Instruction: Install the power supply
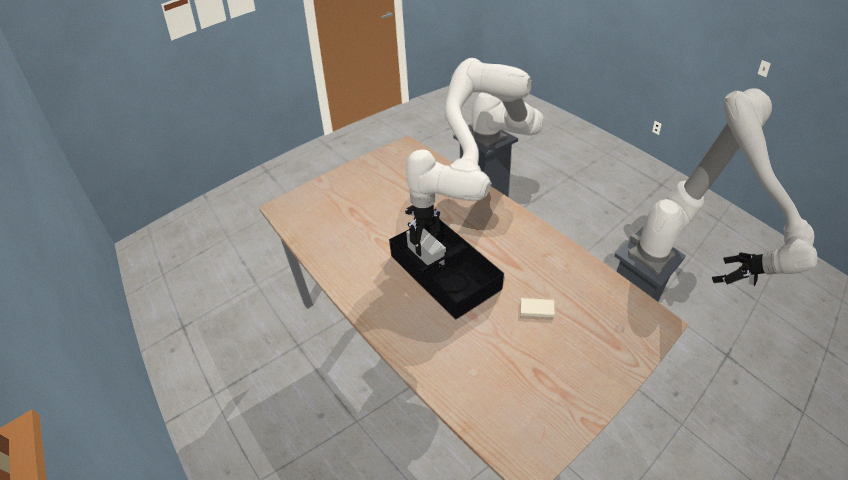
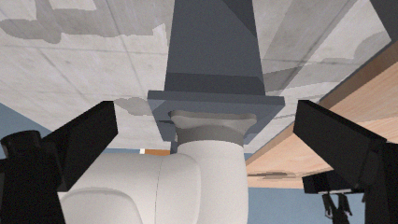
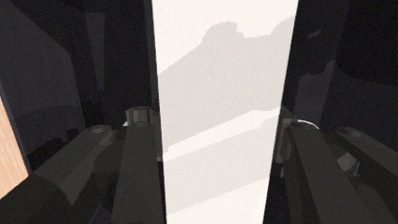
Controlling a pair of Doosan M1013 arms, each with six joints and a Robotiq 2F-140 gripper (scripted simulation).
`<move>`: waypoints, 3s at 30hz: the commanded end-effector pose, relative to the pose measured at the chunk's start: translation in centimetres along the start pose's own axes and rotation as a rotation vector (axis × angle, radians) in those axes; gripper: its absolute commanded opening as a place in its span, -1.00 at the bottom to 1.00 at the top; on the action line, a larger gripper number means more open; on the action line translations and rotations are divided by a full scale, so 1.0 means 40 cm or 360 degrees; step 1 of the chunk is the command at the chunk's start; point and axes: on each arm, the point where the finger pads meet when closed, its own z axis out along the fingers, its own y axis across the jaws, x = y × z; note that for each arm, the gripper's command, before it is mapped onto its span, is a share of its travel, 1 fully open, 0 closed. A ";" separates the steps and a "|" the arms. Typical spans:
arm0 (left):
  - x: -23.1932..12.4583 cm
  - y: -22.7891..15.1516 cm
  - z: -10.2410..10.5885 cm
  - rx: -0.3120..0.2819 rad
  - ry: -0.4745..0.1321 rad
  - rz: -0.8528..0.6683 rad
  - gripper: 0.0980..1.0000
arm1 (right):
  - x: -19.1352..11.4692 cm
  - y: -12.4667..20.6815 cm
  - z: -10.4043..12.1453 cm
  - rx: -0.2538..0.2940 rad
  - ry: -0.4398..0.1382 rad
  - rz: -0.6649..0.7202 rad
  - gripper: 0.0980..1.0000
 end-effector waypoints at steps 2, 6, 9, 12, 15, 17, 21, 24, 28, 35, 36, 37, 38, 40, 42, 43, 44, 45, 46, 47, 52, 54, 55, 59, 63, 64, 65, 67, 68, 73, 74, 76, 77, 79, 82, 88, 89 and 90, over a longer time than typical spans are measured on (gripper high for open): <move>0.000 0.000 -0.001 0.0000 0.0001 0.0000 1.00 | -0.001 -0.001 -0.003 0.0002 -0.0002 0.0000 -1.00; 0.000 0.000 -0.001 0.0000 0.0001 0.0000 1.00 | -0.002 -0.001 -0.002 0.0002 -0.0002 0.0000 -1.00; 0.000 0.000 -0.001 0.0000 0.0001 0.0000 1.00 | -0.004 -0.001 -0.002 0.0002 -0.0002 0.0000 -1.00; 0.000 0.000 -0.001 0.0000 0.0001 0.0000 1.00 | -0.005 -0.001 -0.002 0.0002 -0.0002 0.0000 -1.00; 0.000 0.000 -0.001 0.0000 0.0001 0.0000 1.00 | -0.005 -0.001 -0.002 0.0002 -0.0002 0.0000 1.00; 0.000 0.000 -0.001 0.0000 0.0001 0.0000 1.00 | -0.005 -0.001 -0.002 0.0002 -0.0002 0.0000 1.00; 0.000 0.000 -0.001 0.0000 0.0001 0.0000 1.00 | -0.005 -0.001 -0.002 0.0002 -0.0002 0.0000 1.00; 0.000 0.000 -0.001 0.0000 0.0001 0.0000 1.00 | -0.005 -0.001 -0.002 0.0002 -0.0002 0.0000 1.00; 0.000 0.000 -0.001 0.0000 0.0001 0.0000 1.00 | -0.005 -0.001 -0.002 0.0002 -0.0002 0.0000 1.00; 0.000 0.000 -0.001 0.0000 0.0001 0.0000 1.00 | -0.005 -0.001 -0.002 0.0002 -0.0002 0.0000 1.00; 0.000 0.000 -0.001 0.0000 0.0001 0.0000 1.00 | -0.005 -0.001 -0.002 0.0002 -0.0002 0.0000 1.00; 0.000 0.000 -0.001 0.0000 0.0001 0.0000 1.00 | -0.005 -0.001 -0.002 0.0002 -0.0002 0.0000 1.00; 0.000 0.000 -0.001 0.0000 0.0001 0.0000 1.00 | -0.005 -0.001 -0.002 0.0002 -0.0002 0.0000 1.00; 0.000 0.000 -0.001 0.0000 0.0001 0.0000 1.00 | -0.005 -0.001 -0.002 0.0002 -0.0002 0.0000 1.00; 0.000 0.000 -0.001 0.0000 0.0001 0.0000 1.00 | -0.005 -0.001 -0.002 0.0002 -0.0002 0.0000 1.00; 0.000 0.000 -0.001 0.0000 0.0001 0.0000 1.00 | -0.005 -0.001 -0.002 0.0002 -0.0002 0.0000 1.00; 0.000 0.000 -0.001 0.0000 0.0001 0.0000 1.00 | -0.005 -0.001 -0.002 0.0002 -0.0002 0.0000 1.00; 0.000 0.000 -0.001 0.0000 0.0001 0.0000 1.00 | -0.005 -0.001 -0.002 0.0002 -0.0002 0.0000 1.00; 0.000 0.000 -0.001 0.0000 0.0001 0.0000 1.00 | -0.005 -0.001 -0.002 0.0002 -0.0002 0.0000 1.00; 0.000 0.000 -0.001 0.0000 0.0001 0.0000 1.00 | -0.005 -0.001 -0.002 0.0002 -0.0002 0.0000 1.00; 0.000 0.000 -0.001 0.0000 0.0001 0.0000 1.00 | -0.005 -0.001 -0.045 0.0002 -0.0002 0.0000 1.00; 0.000 0.000 -0.001 0.0000 0.0001 0.0000 1.00 | -0.004 -0.001 -0.096 0.0002 -0.0002 0.0000 1.00; 0.000 0.000 -0.001 0.0000 0.0001 0.0000 1.00 | -0.004 -0.001 -0.126 0.0002 -0.0002 0.0000 1.00; 0.000 0.000 -0.001 0.0000 0.0001 0.0000 1.00 | -0.004 -0.001 -0.242 0.0002 -0.0002 0.0000 1.00; 0.000 0.000 -0.001 0.0000 0.0001 0.0000 1.00 | -0.004 -0.001 -0.292 0.0002 -0.0002 0.0000 1.00; 0.000 0.000 -0.001 0.0000 0.0001 0.0000 1.00 | -0.004 -0.001 -0.292 0.0002 -0.0002 0.0000 1.00; 0.000 0.000 -0.001 0.0000 0.0001 0.0000 1.00 | -0.004 -0.001 -0.299 0.0002 -0.0002 0.0000 1.00; 0.000 0.000 -0.001 0.0000 0.0001 0.0000 1.00 | -0.004 0.000 -0.302 0.0002 -0.0002 0.0000 1.00; 0.000 0.000 -0.001 0.0000 0.0001 0.0000 1.00 | -0.004 0.000 -0.302 0.0002 -0.0002 0.0000 1.00; 0.000 0.000 -0.001 0.0000 0.0001 0.0000 1.00 | -0.004 0.000 -0.302 0.0002 -0.0002 0.0000 1.00; 0.000 0.000 -0.001 0.0000 0.0001 0.0000 1.00 | -0.004 0.000 -0.302 0.0002 -0.0002 0.0000 1.00; 0.000 0.000 -0.001 0.0000 0.0001 0.0000 1.00 | -0.004 0.000 -0.302 0.0002 -0.0002 0.0000 1.00; 0.000 0.000 -0.001 0.0000 0.0001 0.0000 1.00 | -0.004 0.000 -0.302 0.0002 -0.0002 0.0000 1.00; 0.000 0.000 -0.001 0.0000 0.0001 0.0000 1.00 | -0.004 0.000 -0.302 0.0002 -0.0002 0.0000 1.00; 0.000 0.000 -0.001 0.0000 0.0001 0.0000 1.00 | -0.004 0.000 -0.302 0.0002 -0.0002 0.0000 1.00; 0.000 0.000 -0.001 0.0000 0.0001 0.0000 1.00 | -0.004 0.000 -0.302 0.0002 -0.0002 0.0000 1.00; 0.000 0.000 -0.001 0.0000 0.0001 0.0000 1.00 | -0.004 0.000 -0.302 0.0002 -0.0002 0.0000 1.00; 0.000 0.000 -0.001 0.0000 0.0001 0.0000 1.00 | -0.004 0.000 -0.302 0.0002 -0.0002 0.0000 1.00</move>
